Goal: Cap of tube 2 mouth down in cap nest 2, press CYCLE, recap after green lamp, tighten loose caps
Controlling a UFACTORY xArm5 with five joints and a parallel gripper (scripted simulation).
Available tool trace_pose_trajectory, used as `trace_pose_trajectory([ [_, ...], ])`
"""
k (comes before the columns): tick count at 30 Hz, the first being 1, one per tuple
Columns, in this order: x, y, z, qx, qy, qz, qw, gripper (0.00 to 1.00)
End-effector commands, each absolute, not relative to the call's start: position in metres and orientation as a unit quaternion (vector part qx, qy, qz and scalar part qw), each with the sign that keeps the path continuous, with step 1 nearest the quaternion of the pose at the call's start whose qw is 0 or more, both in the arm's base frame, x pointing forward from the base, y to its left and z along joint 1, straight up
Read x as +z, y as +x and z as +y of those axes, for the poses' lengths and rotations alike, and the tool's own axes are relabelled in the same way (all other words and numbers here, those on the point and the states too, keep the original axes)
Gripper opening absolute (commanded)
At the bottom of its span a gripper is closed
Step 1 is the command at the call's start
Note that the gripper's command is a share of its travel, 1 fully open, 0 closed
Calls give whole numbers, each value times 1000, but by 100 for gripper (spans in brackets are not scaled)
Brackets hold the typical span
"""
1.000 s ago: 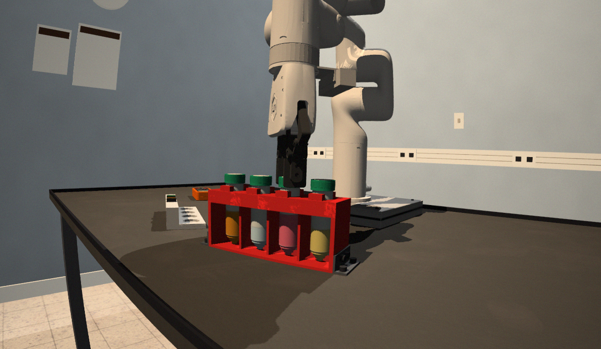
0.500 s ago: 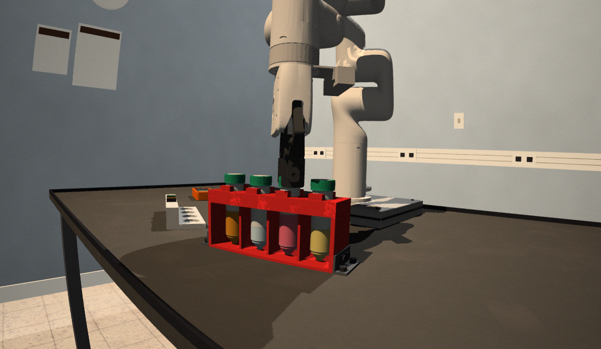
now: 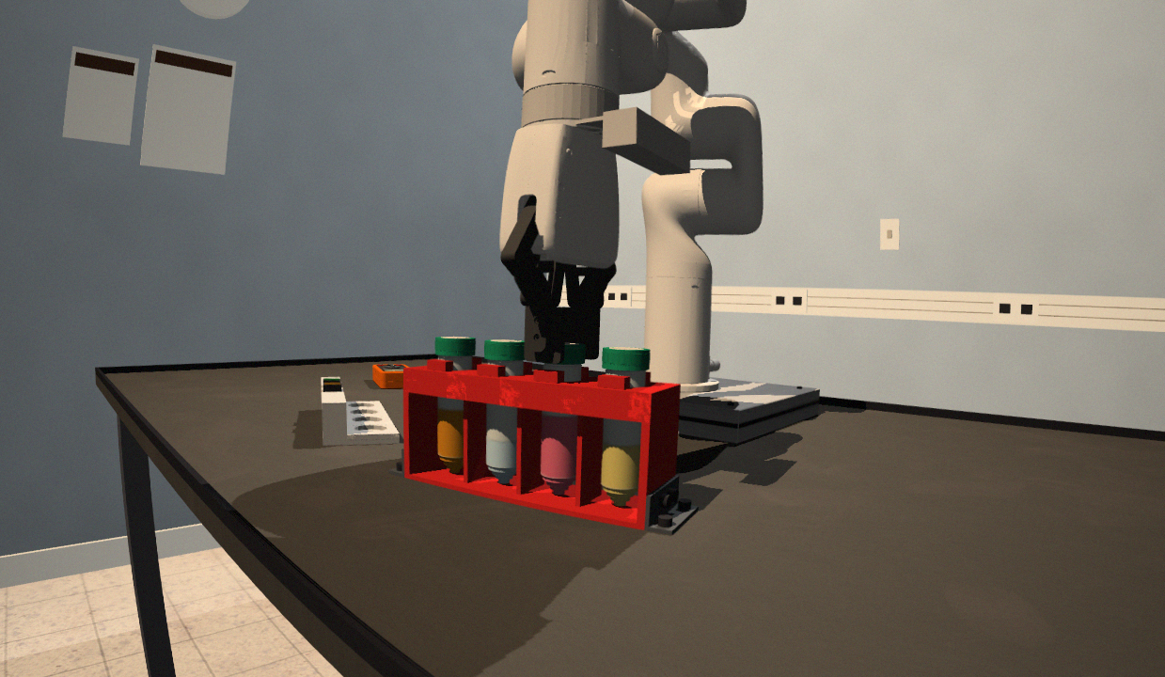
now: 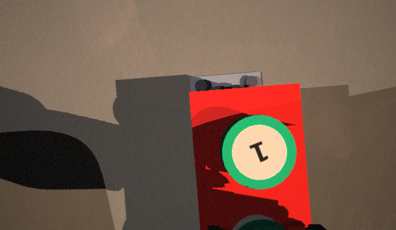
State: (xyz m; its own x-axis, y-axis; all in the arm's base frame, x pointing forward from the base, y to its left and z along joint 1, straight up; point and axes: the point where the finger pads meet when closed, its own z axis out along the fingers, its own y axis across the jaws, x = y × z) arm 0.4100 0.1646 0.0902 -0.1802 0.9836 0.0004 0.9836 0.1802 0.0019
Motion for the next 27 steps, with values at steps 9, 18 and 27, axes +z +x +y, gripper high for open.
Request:
trace_pose_trajectory([
  [9,92,411,165,3,846,534,1,46],
  [18,92,411,165,3,869,495,0,46],
  [27,92,411,165,3,869,495,0,0],
])
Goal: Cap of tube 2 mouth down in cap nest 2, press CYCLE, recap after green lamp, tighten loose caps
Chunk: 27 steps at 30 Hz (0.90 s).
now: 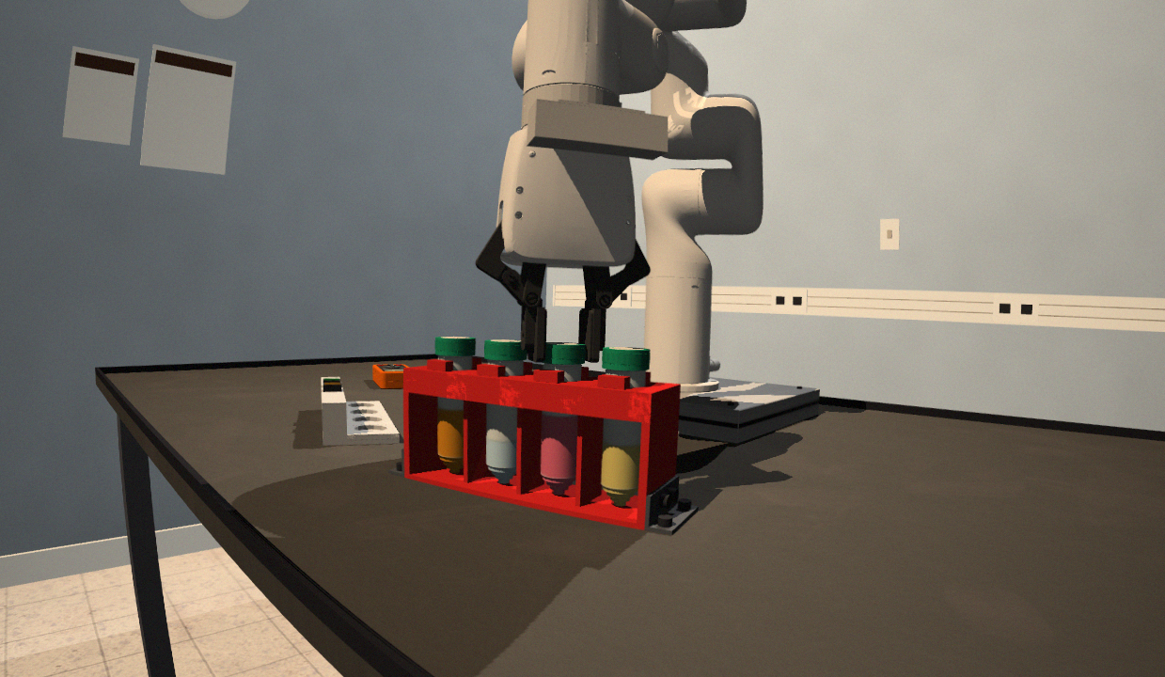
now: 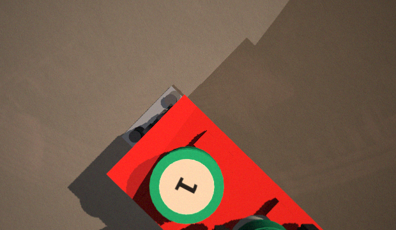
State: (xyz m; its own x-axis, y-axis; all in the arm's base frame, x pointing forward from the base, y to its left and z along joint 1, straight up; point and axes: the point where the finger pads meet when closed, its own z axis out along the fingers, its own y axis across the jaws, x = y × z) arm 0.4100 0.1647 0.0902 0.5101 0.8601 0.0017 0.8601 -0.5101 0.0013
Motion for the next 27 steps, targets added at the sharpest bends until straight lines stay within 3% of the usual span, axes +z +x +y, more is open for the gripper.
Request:
trace_pose_trajectory([
  [1,92,411,165,3,869,495,0,0],
  [9,92,411,165,3,857,516,1,0],
  [27,92,411,165,3,588,809,2,0],
])
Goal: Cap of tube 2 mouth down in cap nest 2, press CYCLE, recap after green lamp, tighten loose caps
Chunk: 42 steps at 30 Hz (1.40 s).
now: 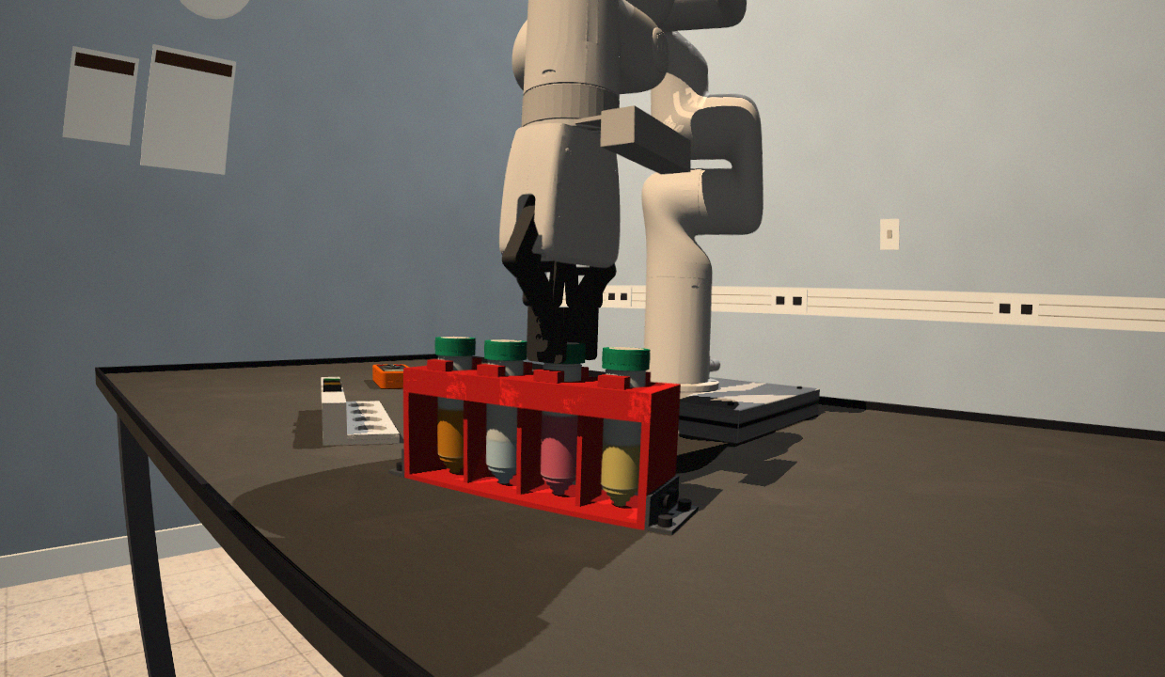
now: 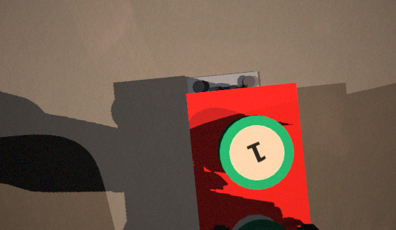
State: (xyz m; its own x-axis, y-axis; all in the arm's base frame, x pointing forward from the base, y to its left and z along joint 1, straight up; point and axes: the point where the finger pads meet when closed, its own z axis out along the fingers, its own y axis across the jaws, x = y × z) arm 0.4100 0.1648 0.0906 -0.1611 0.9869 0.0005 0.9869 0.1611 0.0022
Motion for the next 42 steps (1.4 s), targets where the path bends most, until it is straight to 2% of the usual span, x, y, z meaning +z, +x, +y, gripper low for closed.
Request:
trace_pose_trajectory([
  [1,92,411,165,3,568,823,2,0],
  [14,93,411,165,2,277,961,2,0],
  [22,93,411,165,2,265,964,2,0],
  [23,93,411,165,2,265,964,2,46],
  [35,93,411,165,2,265,964,2,46],
  [42,93,411,165,2,459,888,2,46],
])
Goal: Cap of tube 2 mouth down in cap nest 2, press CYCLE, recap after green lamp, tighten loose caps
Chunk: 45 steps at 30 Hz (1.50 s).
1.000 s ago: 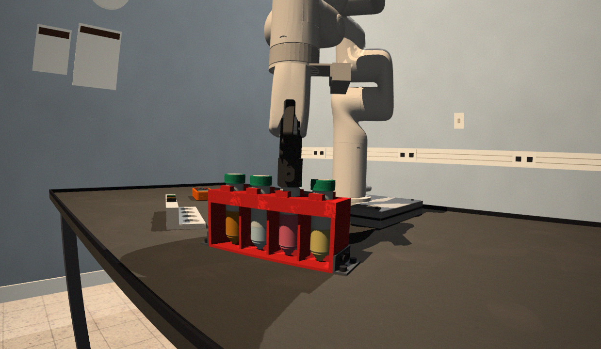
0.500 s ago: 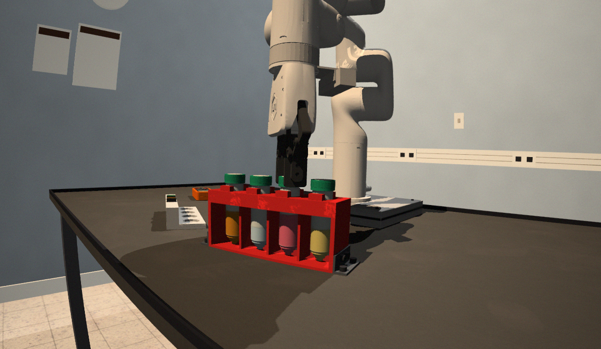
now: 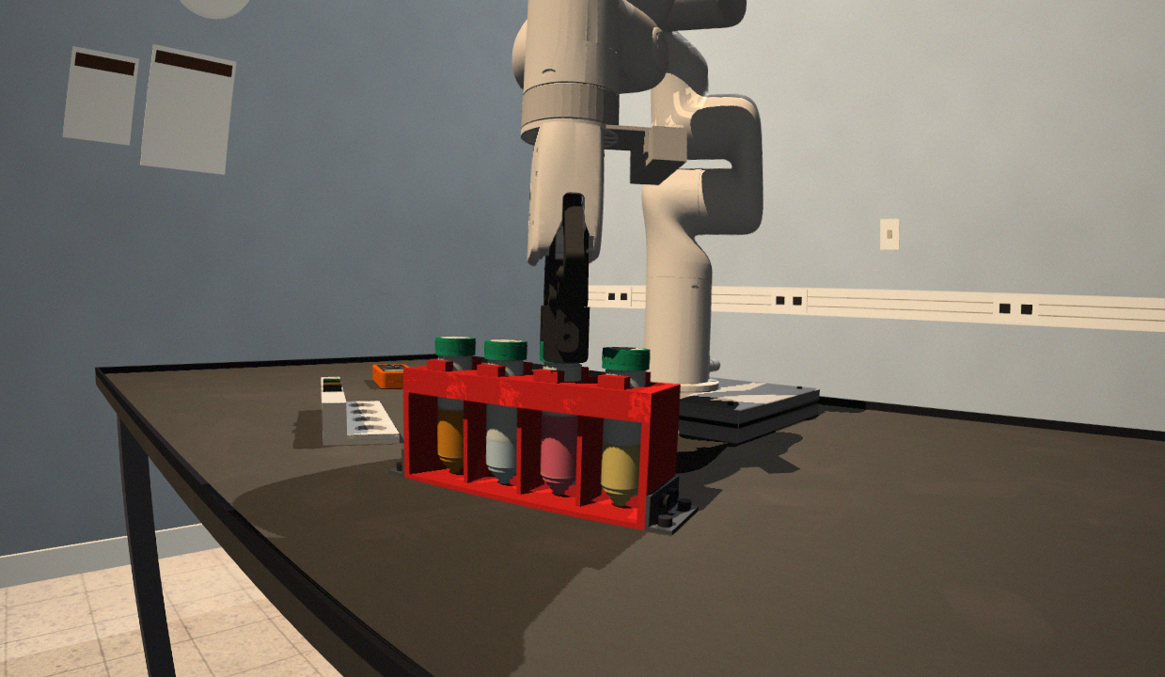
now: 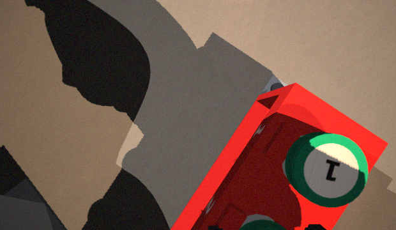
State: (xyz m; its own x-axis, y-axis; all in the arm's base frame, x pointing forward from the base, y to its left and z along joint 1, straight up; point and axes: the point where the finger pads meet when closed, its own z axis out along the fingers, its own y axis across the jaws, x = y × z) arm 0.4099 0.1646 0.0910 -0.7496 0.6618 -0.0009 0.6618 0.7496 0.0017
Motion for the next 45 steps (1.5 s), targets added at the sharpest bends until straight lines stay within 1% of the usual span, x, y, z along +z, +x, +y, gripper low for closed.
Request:
trace_pose_trajectory([
  [1,93,411,165,2,481,877,2,46],
  [6,93,411,165,3,584,812,2,46],
  [8,93,411,165,3,584,812,2,46],
  [10,93,411,165,3,654,757,1,46],
  [23,93,411,165,3,850,527,1,46],
  [25,93,411,165,3,850,527,1,46],
  [26,93,411,165,3,869,495,0,46],
  [32,93,411,165,3,869,495,0,46],
  [33,93,411,165,3,869,495,0,0],
  [45,93,411,165,3,869,495,0,0],
])
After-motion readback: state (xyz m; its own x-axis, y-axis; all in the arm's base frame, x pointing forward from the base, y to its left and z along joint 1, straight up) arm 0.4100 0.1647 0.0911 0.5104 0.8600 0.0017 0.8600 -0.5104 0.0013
